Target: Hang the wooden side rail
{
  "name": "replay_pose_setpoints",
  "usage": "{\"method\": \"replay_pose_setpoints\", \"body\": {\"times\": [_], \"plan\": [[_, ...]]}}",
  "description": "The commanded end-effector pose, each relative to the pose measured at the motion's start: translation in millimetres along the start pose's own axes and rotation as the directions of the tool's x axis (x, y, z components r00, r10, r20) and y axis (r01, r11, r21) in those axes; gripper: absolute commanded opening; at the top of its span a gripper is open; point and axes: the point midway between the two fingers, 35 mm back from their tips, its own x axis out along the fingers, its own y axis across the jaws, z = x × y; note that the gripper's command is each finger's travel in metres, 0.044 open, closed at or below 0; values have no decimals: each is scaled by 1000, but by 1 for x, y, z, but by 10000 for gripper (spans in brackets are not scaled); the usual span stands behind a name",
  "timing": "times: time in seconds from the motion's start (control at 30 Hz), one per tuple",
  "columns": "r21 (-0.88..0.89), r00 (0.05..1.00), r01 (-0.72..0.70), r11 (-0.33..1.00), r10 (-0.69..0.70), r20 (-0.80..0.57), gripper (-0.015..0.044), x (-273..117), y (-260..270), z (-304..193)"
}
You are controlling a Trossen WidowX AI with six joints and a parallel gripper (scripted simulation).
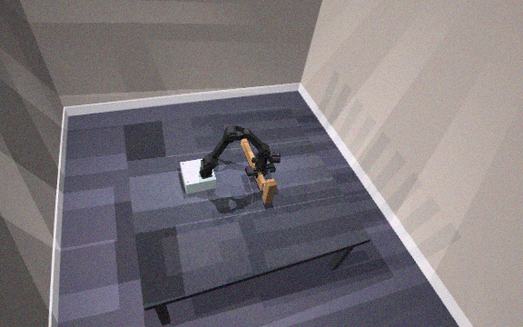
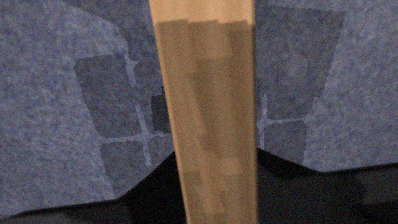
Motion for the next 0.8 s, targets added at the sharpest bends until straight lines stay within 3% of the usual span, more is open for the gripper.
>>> {"method": "replay_pose_setpoints", "body": {"times": [0.0, 0.77], "plan": [[-1, 1000, 19, 1000, -19, -1, 0, -7, -4, 0], [-1, 1000, 19, 1000, -19, -1, 0, -11, -4, 0]]}}
